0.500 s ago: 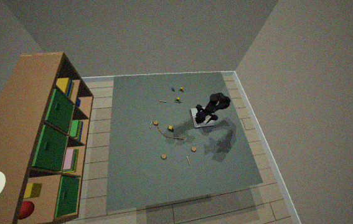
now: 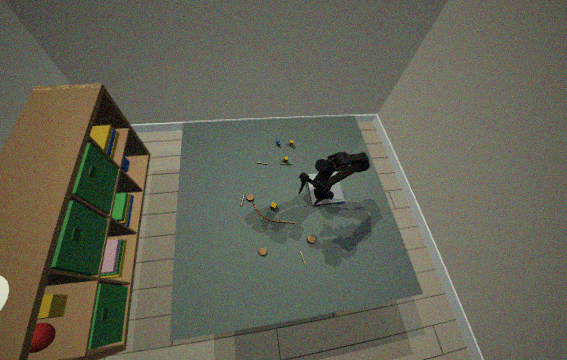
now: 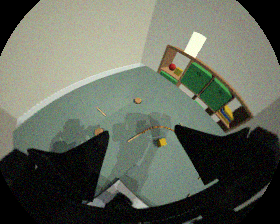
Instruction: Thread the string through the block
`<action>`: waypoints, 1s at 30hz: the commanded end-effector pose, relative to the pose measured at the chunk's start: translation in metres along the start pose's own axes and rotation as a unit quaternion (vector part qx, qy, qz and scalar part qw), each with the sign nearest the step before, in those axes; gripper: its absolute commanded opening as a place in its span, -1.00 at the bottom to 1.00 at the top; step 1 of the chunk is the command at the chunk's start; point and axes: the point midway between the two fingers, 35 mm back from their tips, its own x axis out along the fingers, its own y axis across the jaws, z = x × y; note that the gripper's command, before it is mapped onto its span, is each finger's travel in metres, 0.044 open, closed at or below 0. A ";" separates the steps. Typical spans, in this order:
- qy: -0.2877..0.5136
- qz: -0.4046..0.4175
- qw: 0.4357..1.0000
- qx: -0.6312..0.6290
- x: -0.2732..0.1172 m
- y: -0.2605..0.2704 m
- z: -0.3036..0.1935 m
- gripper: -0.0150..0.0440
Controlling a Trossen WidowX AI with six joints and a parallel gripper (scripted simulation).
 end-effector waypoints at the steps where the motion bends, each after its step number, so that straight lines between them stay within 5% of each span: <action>1: 0.074 -0.001 0.997 -0.038 0.028 -0.025 -0.008 1.00; 17: 0.318 0.152 0.893 -0.281 0.140 -0.109 -0.093 1.00; 22: 0.348 0.236 0.843 -0.334 0.165 -0.123 -0.130 1.00; 30: 0.349 0.240 0.841 -0.336 0.166 -0.123 -0.132 1.00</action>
